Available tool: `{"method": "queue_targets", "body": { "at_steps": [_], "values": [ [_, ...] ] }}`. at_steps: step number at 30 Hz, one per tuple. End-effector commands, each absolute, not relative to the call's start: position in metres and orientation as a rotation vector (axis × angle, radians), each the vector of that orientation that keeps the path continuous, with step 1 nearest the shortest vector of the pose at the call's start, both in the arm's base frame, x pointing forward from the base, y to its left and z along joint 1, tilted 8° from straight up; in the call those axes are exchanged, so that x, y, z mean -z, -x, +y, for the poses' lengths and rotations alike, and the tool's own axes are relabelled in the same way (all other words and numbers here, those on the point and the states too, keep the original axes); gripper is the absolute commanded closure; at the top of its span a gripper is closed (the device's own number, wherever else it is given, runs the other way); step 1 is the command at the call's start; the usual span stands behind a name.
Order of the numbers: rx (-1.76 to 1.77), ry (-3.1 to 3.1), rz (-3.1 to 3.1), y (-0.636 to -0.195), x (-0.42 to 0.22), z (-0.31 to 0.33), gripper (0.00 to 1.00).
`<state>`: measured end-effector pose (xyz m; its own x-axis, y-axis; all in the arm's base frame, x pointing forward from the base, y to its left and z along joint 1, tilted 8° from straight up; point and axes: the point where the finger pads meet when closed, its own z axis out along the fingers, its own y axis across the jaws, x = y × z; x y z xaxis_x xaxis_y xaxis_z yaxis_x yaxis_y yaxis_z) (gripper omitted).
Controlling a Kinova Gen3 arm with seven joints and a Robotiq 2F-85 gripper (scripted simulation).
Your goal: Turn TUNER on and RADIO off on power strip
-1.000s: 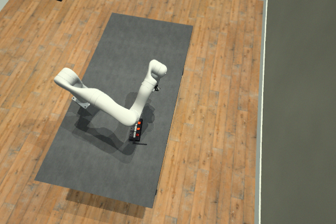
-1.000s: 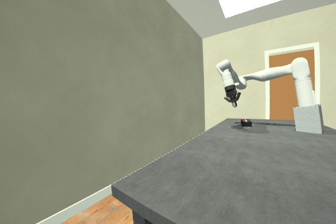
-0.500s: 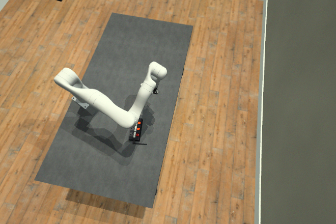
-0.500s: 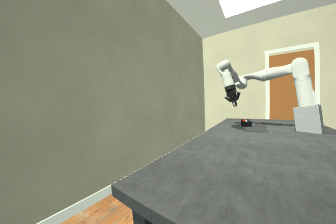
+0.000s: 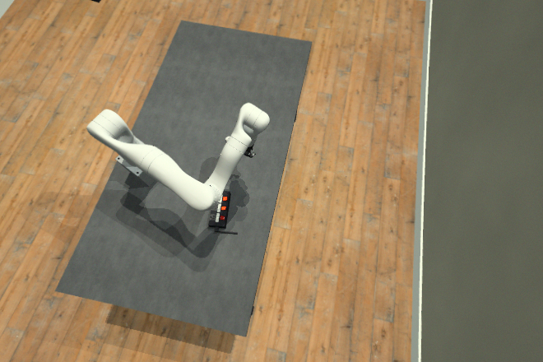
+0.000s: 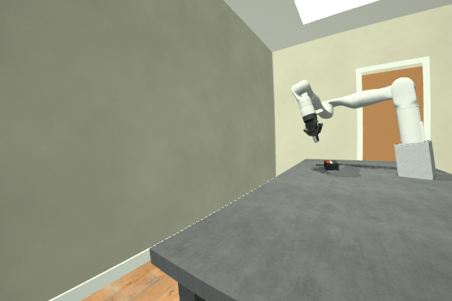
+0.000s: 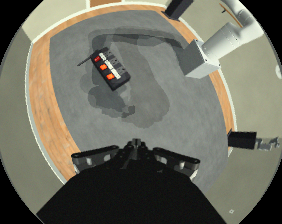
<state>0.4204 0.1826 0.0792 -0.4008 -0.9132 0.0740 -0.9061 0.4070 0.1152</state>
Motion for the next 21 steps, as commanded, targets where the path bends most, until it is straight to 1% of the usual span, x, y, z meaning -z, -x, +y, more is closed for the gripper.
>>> {"method": "queue_targets", "body": {
  "at_steps": [1,3,4,12,13,20,21],
  "values": [
    [0.069,-1.622,-2.537,-0.420,-0.082,0.176,1.00],
    [0.069,-1.622,-2.537,-0.420,-0.082,0.176,1.00],
    [0.051,-1.536,-2.585,-0.423,-0.087,0.164,1.00],
    [0.051,-1.536,-2.585,-0.423,-0.087,0.164,1.00],
    [0.034,-1.448,-2.632,-0.425,-0.092,0.152,1.00],
    [0.034,-1.448,-2.632,-0.425,-0.092,0.152,1.00],
    [0.019,-1.359,-2.678,-0.428,-0.097,0.140,1.00]
  ]
}}
